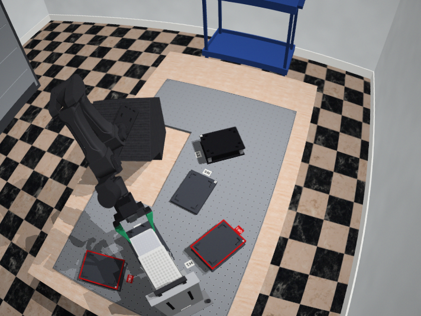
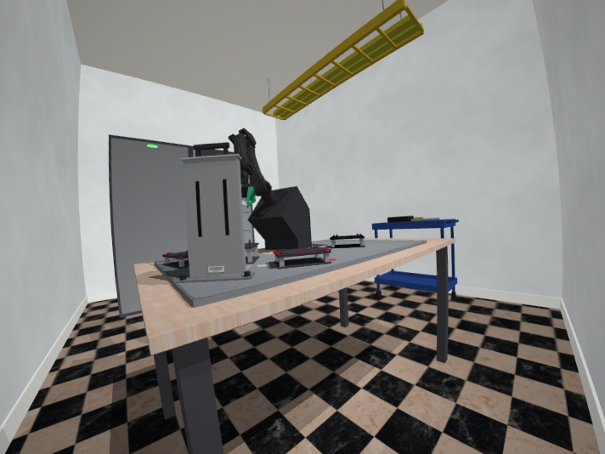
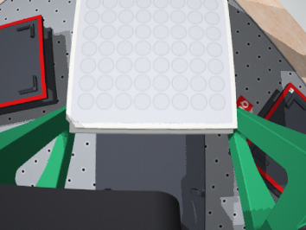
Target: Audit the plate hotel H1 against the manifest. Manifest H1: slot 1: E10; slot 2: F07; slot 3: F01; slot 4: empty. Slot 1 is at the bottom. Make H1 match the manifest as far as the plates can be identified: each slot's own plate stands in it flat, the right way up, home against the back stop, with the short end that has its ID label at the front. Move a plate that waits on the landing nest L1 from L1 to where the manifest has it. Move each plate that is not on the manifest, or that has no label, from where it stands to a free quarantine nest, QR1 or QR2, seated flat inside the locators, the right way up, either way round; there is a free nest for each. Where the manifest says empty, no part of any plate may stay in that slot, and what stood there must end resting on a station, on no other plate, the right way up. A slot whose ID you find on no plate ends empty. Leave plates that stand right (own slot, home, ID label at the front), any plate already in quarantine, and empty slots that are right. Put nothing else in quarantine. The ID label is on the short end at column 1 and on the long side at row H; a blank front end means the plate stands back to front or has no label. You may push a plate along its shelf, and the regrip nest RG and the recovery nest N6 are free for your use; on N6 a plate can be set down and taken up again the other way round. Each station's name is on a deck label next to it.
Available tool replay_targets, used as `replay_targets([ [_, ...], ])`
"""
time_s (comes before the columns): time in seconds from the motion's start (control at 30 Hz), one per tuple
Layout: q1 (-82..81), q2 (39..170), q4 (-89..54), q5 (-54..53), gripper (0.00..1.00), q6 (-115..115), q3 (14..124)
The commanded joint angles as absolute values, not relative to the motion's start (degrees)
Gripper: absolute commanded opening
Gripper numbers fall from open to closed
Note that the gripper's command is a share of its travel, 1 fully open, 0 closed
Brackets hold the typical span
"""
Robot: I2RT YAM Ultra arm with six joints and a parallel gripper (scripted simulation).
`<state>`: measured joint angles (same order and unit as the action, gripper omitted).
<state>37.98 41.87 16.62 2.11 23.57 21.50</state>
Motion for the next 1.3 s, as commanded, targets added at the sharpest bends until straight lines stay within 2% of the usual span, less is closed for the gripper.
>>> replay_targets([
  [0.0,38.78,39.27,16.02,0.8,0.87,23.85,20.07],
  [1.1,44.05,28.16,12.16,-4.43,0.87,24.14,13.19],
  [1.27,43.55,27.89,12.95,-4.6,0.87,24.15,14.79],
])
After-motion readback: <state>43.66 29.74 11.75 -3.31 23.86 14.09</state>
